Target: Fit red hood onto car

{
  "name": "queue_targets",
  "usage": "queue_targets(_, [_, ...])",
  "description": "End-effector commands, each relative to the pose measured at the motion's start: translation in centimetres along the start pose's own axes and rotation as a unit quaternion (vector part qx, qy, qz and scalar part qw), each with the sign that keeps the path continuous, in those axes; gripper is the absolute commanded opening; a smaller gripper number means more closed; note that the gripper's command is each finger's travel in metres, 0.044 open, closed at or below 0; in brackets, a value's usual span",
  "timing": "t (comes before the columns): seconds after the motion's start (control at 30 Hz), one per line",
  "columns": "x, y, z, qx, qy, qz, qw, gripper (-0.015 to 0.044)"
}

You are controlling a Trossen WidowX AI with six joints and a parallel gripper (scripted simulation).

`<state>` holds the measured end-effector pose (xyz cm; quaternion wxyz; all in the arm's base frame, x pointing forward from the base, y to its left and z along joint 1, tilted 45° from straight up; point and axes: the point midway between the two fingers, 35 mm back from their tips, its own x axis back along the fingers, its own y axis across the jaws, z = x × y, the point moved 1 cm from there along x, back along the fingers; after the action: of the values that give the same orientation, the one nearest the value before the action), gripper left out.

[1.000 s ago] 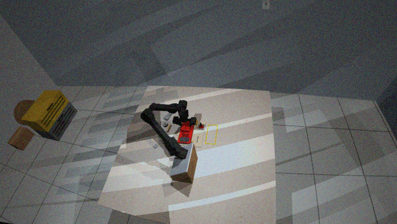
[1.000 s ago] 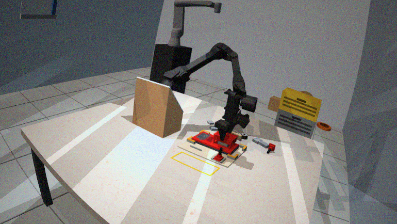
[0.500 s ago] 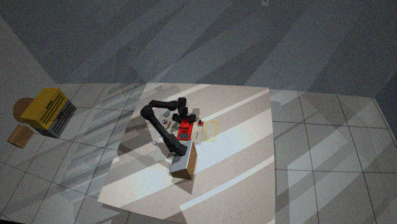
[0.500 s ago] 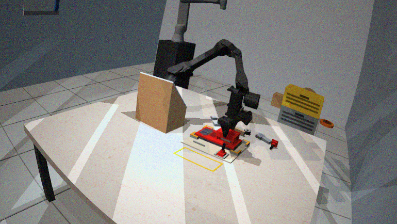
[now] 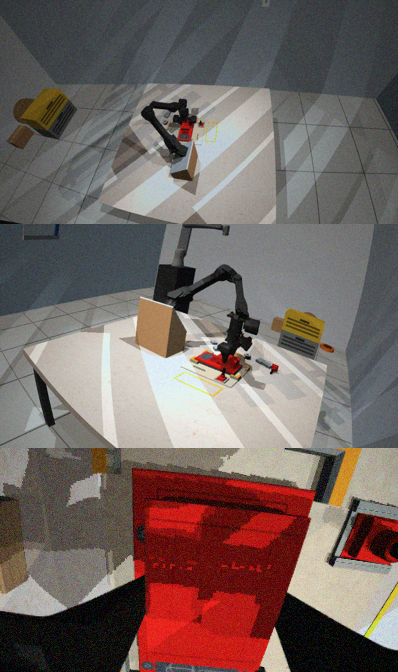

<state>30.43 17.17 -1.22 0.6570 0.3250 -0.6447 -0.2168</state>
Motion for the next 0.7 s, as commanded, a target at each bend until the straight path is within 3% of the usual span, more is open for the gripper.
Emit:
queue_targets(0.0, [-0.15, -0.03, -0.03, -0.001, -0.001, 0.001, 1.0, 0.0])
queue_targets(0.63, [-0.56, 0.02, 0.03, 0.0, 0.0, -0.001, 1.0, 0.0])
queue_targets(0.67, [-0.61, 0.02, 0.03, 0.0, 0.0, -0.001, 1.0, 0.0026])
